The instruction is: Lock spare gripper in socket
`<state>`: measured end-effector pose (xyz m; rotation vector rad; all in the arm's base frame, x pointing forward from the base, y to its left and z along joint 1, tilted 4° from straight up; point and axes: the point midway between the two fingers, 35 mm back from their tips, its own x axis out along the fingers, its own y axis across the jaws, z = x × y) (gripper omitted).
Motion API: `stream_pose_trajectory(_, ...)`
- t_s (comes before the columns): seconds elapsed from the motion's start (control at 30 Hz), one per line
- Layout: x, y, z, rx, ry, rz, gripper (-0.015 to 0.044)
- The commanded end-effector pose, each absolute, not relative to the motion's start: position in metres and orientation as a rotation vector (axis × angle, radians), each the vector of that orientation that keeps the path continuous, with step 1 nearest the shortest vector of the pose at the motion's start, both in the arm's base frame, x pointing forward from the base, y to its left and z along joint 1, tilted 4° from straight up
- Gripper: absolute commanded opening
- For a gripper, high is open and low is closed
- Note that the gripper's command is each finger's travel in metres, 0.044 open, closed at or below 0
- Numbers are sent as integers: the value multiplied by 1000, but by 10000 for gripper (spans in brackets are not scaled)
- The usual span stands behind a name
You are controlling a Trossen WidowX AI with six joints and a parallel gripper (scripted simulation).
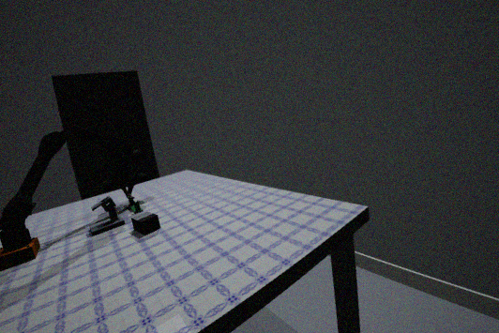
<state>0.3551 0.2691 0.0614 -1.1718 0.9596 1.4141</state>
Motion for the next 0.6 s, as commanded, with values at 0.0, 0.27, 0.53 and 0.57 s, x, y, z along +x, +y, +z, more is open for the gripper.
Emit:
stream_pose_trajectory(0.0, 355, 270, 54, -1170, 962, 1413, 0)
stream_pose_trajectory(0.27, 355, 270, 52, -1170, 962, 1413, 0)
stream_pose_trajectory(0.53, 355, 269, 53, -1172, 960, 1415, 131)
stream_pose_trajectory(0.57, 355, 269, 53, -1172, 960, 1415, 158)
